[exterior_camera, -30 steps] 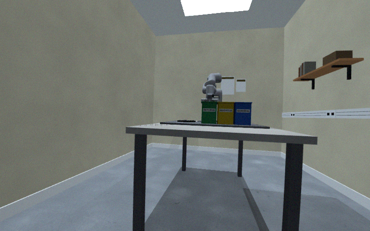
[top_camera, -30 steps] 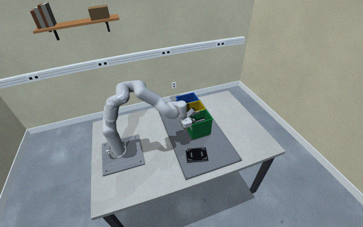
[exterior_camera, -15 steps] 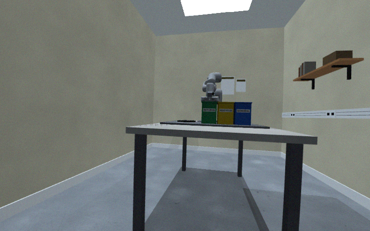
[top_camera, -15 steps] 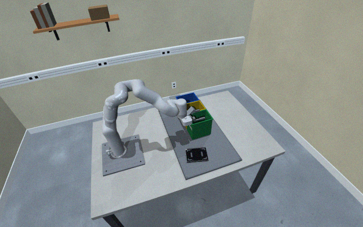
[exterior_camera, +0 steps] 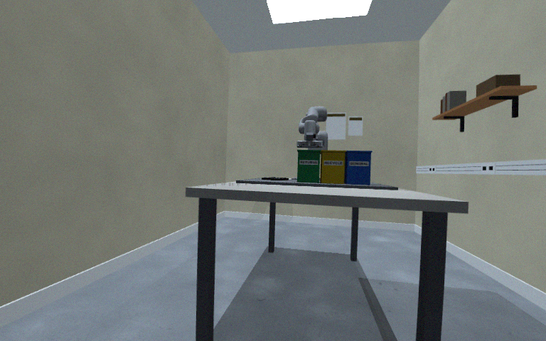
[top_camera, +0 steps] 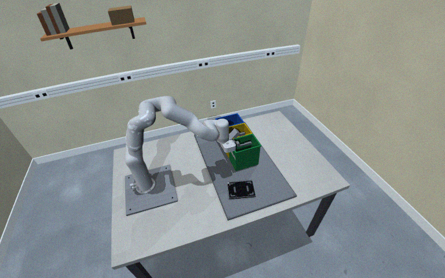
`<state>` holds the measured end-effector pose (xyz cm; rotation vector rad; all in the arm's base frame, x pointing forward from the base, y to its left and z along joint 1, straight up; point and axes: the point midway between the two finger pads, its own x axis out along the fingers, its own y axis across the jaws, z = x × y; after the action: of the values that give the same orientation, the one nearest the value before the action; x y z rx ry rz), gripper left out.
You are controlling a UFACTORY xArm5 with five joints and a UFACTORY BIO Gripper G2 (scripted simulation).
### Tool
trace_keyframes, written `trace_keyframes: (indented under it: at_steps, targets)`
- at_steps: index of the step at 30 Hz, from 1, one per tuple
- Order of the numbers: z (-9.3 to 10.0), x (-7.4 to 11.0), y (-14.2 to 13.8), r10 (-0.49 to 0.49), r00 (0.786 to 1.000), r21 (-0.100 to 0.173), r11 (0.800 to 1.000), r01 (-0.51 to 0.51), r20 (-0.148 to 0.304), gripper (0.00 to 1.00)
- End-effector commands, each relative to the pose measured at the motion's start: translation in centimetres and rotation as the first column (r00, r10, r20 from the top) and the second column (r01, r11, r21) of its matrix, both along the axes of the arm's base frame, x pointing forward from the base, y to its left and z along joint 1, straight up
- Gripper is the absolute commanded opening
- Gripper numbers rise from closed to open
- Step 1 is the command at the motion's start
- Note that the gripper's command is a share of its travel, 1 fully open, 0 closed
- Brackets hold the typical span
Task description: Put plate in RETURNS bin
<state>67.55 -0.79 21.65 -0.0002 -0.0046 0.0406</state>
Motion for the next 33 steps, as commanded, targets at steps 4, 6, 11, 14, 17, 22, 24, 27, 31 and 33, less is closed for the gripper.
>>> trace_keyframes:
  at_steps: [4, 6, 11, 14, 17, 22, 24, 27, 31, 33]
  targets:
    - [0.8, -0.8, 0.1, -0.017, 1.0, -0.003, 1.0, 0.017, 0.006, 0.18]
    - [1.2, -1.7, 0.3, -0.017, 1.0, -0.003, 1.0, 0.017, 0.006, 0.18]
    - [2.3, -3.9, 0.6, -0.017, 1.0, -0.003, 1.0, 0.017, 0.006, 0.18]
    - [2.5, -4.4, 0.6, -0.017, 1.0, -0.003, 1.0, 0.017, 0.006, 0.18]
    - [3.1, -5.7, 0.8, -0.017, 1.0, -0.003, 1.0, 0.017, 0.005, 0.18]
    - [4.2, -7.9, 1.2, -0.017, 1.0, -0.003, 1.0, 0.017, 0.005, 0.18]
    - [4.6, -8.8, 1.3, -0.017, 1.0, -0.003, 1.0, 0.017, 0.005, 0.18]
    - [5.3, -10.2, 1.5, -0.017, 1.0, -0.003, 1.0, 0.017, 0.005, 0.18]
    - [5.7, -11.1, 1.6, -0.017, 1.0, -0.003, 1.0, 0.017, 0.005, 0.18]
    - [6.1, -12.0, 1.7, -0.017, 1.0, -0.003, 1.0, 0.017, 0.005, 0.18]
